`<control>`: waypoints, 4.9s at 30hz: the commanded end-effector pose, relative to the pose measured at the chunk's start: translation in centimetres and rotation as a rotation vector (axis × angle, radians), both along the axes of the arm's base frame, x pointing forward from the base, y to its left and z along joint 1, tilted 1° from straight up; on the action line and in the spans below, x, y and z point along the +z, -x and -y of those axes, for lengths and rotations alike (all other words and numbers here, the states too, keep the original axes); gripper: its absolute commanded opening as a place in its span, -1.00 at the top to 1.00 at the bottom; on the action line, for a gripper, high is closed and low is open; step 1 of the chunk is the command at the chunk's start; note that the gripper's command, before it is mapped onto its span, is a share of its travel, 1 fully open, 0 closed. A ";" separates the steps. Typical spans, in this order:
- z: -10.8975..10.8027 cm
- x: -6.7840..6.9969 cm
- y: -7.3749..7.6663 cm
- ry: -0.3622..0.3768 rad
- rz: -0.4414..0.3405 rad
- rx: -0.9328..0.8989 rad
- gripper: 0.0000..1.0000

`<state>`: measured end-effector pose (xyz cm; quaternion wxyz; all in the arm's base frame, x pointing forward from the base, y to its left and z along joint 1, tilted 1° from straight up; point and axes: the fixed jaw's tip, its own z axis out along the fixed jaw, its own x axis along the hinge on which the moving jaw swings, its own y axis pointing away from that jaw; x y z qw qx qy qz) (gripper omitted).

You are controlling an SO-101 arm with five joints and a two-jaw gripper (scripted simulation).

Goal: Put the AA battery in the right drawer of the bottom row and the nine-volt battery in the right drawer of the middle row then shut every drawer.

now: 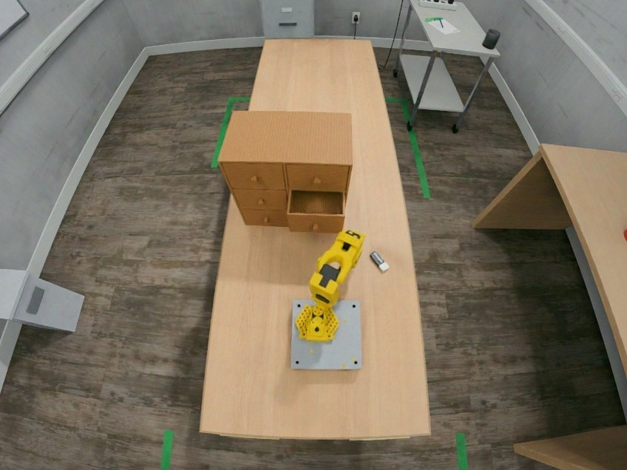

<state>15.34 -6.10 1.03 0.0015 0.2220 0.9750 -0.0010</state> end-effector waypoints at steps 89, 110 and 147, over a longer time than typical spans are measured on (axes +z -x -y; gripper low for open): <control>-8.5 11.7 2.3 0.110 0.746 0.512 1.00; -8.5 18.0 2.5 0.178 1.153 0.493 1.00; -8.8 19.3 -2.3 0.204 1.228 0.479 1.00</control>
